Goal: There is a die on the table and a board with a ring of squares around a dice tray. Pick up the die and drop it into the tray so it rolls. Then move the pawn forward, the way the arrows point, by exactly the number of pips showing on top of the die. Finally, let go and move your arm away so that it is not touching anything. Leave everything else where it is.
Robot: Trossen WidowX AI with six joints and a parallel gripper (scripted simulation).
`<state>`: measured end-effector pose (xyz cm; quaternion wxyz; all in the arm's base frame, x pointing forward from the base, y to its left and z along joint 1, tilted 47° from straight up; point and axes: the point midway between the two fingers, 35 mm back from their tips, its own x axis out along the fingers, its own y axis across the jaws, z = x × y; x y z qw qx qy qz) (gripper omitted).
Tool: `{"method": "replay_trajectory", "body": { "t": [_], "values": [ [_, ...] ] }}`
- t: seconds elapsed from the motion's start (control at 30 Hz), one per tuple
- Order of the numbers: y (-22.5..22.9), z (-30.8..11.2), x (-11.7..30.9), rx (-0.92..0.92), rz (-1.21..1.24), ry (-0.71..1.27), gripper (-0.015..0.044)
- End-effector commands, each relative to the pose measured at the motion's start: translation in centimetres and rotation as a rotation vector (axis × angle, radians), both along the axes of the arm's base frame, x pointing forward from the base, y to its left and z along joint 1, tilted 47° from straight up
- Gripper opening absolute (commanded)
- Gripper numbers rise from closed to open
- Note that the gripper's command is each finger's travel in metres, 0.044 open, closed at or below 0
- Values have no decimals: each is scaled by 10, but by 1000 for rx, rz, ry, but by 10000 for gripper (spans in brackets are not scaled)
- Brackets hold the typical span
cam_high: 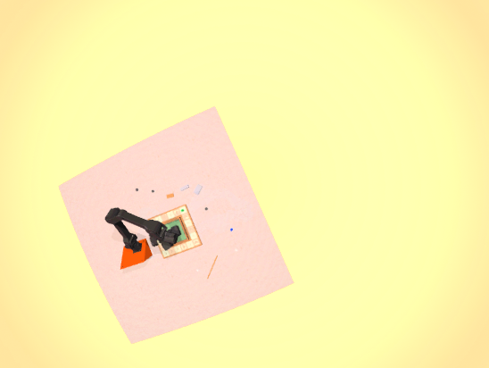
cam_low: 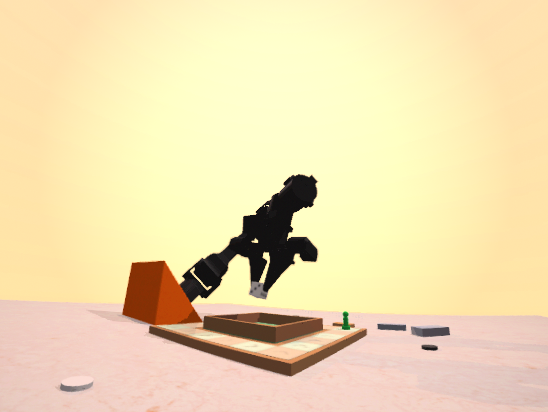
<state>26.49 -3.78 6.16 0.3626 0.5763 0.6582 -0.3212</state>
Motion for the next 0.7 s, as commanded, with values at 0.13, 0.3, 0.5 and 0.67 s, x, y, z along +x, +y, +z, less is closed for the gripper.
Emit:
{"method": "replay_trajectory", "body": {
  "t": [0.13,0.3,0.5,0.67],
  "values": [
    [2,-5,-4,-254,-1,-5,0],
    [2,-5,-4,-411,-27,-44,0],
    [2,-4,-3,-567,-79,-112,0],
    [-1,11,1,-583,-86,-120,0]
  ]
}}
